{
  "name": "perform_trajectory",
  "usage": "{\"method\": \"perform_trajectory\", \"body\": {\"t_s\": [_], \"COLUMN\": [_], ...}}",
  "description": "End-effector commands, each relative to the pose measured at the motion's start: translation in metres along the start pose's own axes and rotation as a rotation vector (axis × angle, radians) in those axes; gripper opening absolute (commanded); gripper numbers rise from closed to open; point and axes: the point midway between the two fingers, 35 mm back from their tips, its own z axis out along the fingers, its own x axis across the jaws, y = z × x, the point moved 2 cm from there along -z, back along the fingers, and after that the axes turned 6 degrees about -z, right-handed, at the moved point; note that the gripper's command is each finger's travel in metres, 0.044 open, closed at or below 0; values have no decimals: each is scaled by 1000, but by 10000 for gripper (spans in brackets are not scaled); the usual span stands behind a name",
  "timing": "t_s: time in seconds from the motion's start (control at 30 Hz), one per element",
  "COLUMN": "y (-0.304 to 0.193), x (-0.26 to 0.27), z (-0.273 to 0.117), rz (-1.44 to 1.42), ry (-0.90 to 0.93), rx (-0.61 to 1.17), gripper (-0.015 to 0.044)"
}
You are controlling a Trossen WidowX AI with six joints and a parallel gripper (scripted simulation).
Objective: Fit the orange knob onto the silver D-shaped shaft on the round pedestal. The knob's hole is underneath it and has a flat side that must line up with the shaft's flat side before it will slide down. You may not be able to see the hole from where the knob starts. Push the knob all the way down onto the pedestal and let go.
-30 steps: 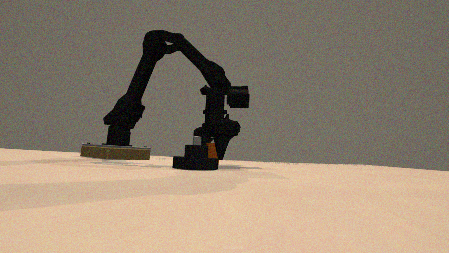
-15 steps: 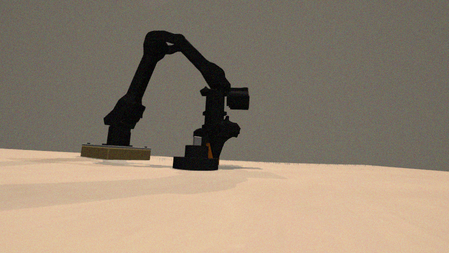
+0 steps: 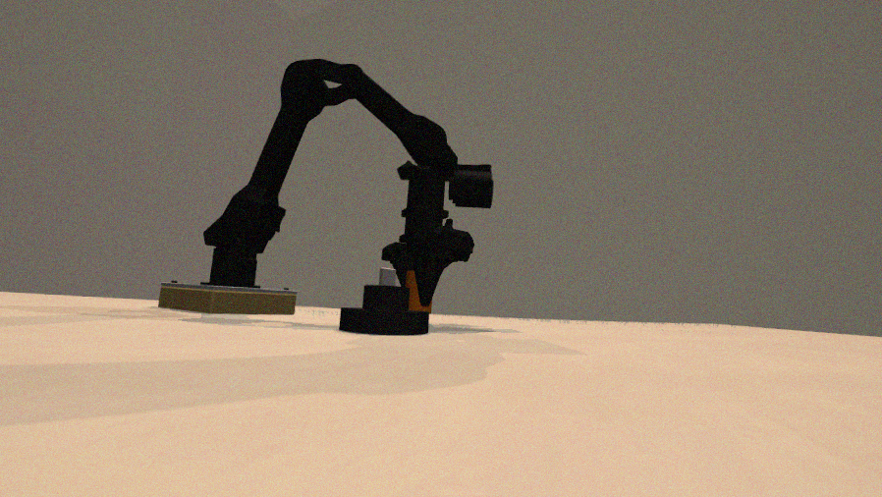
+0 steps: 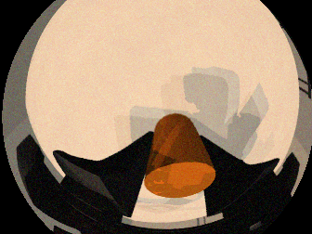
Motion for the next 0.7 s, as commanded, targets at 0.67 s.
{"method": "perform_trajectory", "body": {"t_s": [0.67], "y": [6], "x": [-5], "z": [-77], "rz": [1], "ry": [-10], "rx": [-15], "gripper": [0]}}
